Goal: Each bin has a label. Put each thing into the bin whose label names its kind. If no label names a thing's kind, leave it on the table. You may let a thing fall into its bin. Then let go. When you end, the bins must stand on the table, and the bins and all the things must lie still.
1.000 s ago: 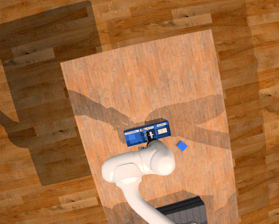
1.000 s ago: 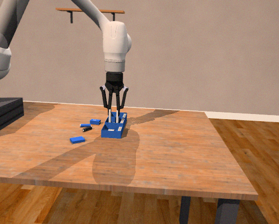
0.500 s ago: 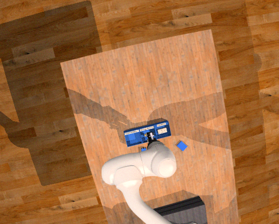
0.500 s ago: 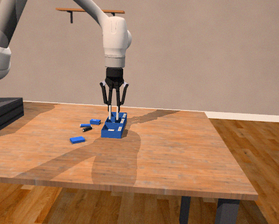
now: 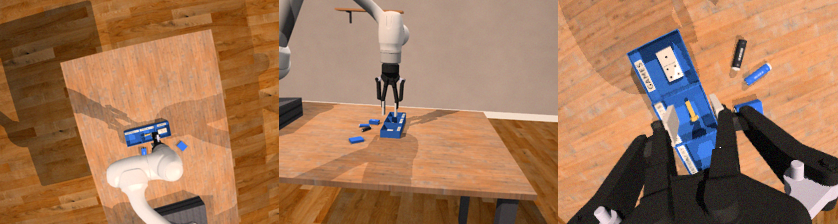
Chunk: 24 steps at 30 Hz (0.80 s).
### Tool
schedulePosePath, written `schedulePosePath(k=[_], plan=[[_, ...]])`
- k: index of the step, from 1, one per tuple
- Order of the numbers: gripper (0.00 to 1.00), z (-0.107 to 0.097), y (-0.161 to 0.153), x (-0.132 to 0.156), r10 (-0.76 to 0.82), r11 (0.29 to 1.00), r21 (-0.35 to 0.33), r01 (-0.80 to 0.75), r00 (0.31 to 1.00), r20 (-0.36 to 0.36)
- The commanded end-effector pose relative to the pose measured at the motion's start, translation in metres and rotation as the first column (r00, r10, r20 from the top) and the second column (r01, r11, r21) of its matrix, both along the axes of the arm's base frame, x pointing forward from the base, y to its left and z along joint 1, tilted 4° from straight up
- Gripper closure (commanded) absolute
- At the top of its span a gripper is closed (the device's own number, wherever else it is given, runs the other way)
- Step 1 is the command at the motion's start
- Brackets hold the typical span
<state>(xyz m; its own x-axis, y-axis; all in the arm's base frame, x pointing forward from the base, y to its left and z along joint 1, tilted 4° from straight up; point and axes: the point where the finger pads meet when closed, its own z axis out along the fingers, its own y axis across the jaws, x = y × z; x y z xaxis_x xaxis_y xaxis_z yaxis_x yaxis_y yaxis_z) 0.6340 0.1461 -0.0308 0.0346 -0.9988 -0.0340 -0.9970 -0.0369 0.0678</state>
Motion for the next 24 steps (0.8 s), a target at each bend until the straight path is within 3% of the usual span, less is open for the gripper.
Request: schedulePosePath(k=[1, 3, 9, 18, 20, 24], plan=[[0.67, 0.001, -0.027, -0.012, -0.156, 0.988, -0.014, 0.156, 0.988, -0.002], [0.67, 0.001, -0.027, -0.012, -0.156, 0.988, -0.014, 0.156, 0.988, -0.002], [0.67, 0.003, -0.072, -0.033, -0.428, 0.903, -0.034, 0.428, 0.904, -0.005], [0.67, 0.006, -0.140, -0.064, -0.731, 0.681, -0.061, 0.729, 0.683, 0.001], [0.67, 0.006, -0.140, -0.064, -0.731, 0.681, -0.061, 0.729, 0.683, 0.001], [0.67, 0.007, -0.171, -0.077, -0.748, 0.662, -0.063, 0.747, 0.663, 0.003]])
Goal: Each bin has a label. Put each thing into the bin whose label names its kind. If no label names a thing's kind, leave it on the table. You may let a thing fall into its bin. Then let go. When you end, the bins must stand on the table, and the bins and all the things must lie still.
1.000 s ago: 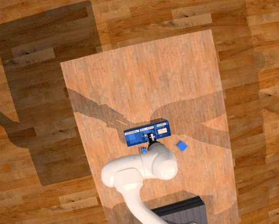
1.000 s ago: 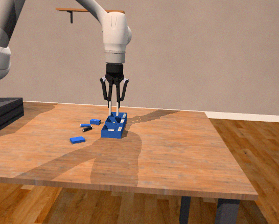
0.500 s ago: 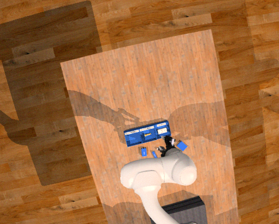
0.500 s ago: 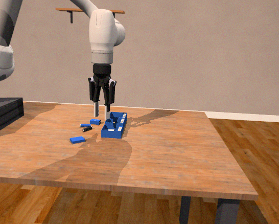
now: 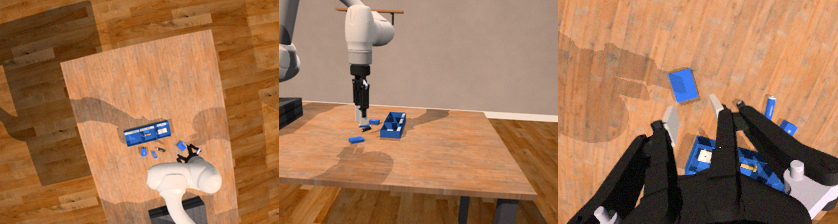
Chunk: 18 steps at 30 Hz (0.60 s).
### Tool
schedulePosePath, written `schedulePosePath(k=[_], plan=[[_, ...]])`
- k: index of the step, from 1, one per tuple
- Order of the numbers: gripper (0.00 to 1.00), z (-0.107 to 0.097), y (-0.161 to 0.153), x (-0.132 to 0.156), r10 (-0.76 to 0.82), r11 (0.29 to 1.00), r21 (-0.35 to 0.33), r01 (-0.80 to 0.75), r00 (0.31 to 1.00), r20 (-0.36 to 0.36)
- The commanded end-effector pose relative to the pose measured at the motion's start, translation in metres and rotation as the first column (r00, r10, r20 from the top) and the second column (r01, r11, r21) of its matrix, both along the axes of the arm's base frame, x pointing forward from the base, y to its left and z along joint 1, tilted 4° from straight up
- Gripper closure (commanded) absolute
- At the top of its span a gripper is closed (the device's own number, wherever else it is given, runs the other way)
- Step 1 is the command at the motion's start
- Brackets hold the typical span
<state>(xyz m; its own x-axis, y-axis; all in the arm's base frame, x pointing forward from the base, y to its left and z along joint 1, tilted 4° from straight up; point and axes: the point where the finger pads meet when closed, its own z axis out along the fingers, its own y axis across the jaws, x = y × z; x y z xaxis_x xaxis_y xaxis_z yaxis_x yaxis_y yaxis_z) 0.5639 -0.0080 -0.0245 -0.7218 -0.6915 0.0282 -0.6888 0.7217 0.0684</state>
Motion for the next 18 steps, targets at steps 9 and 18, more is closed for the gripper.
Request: schedulePosePath(k=[9, 18], plan=[[0.67, 0.0013, -0.0274, -0.0119, -0.004, 1.000, -0.002, 0.004, 1.000, 0.000], [0.67, 0.0013, -0.0259, -0.0113, -0.004, 1.000, -0.002, 0.004, 1.000, 0.000]])
